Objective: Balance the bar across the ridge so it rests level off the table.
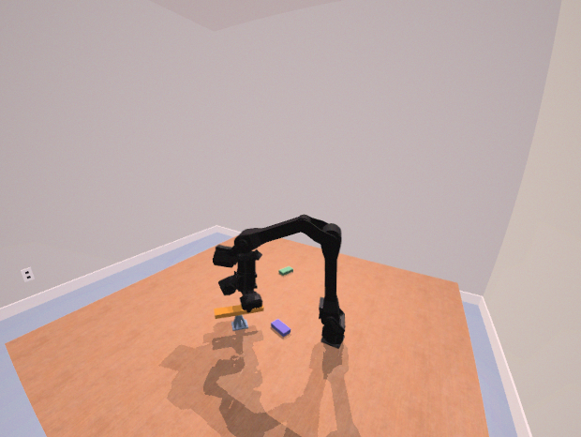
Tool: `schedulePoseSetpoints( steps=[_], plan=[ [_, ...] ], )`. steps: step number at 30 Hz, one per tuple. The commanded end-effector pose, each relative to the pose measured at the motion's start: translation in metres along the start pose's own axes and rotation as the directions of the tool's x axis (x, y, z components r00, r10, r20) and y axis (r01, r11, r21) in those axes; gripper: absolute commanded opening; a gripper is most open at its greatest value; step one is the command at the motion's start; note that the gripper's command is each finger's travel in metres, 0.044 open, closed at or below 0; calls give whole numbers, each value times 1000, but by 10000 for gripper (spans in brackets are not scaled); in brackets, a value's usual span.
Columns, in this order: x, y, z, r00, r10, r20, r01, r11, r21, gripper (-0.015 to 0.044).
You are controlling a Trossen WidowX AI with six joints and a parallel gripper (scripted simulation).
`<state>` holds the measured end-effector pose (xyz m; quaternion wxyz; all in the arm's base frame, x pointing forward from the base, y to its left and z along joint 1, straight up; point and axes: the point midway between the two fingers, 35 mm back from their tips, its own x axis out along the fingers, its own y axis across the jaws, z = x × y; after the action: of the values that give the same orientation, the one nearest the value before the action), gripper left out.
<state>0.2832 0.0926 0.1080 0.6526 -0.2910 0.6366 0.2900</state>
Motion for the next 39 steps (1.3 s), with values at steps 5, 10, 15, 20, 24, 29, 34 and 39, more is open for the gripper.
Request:
schedulePoseSetpoints(
  steps=[5,10,15,20,24,29,34,39],
  plan=[
    [0,0,0,1000,0,0,0,1000,0,0],
    [0,0,0,1000,0,0,0,1000,0,0],
    [0,0,0,1000,0,0,0,1000,0,0],
    [0,0,0,1000,0,0,0,1000,0,0],
    [0,0,0,1000,0,0,0,1000,0,0],
    [0,0,0,1000,0,0,0,1000,0,79],
    [0,0,0,1000,0,0,0,1000,0,167],
    [0,0,0,1000,0,0,0,1000,0,167]
  ],
)
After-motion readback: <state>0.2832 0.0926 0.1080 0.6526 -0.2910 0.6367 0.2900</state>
